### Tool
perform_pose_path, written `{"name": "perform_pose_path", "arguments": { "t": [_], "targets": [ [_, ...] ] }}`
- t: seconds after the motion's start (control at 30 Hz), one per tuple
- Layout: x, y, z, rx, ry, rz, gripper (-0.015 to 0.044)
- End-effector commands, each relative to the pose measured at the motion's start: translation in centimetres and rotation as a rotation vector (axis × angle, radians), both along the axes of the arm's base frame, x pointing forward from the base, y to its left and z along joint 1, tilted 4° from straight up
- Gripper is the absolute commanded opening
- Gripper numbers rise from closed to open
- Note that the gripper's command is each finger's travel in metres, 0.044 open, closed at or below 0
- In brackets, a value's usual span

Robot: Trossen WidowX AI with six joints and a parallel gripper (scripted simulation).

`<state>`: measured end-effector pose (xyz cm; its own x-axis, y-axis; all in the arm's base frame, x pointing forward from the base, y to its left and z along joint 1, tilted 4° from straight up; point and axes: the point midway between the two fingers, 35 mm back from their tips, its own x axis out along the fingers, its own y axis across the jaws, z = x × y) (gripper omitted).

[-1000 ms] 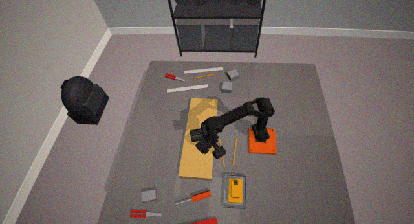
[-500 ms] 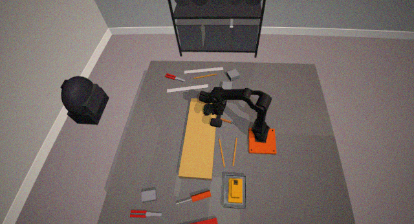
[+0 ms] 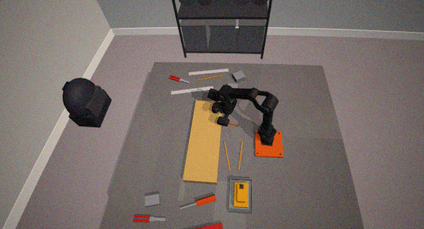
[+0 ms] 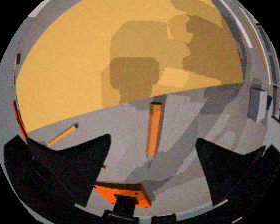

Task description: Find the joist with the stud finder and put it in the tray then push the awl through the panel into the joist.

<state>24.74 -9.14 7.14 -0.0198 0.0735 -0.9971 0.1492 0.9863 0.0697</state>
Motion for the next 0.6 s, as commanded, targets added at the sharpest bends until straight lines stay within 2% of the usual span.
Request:
{"name": "perform_pose_path", "arguments": {
  "t": [0.0,0.57],
  "targets": [
    [0.0,-0.1,-0.4,-0.001,0.002,-0.006,0.0440],
    [0.3,0.0,-3.2,-0.001,0.002,-0.006,0.0440]
  ]
}}
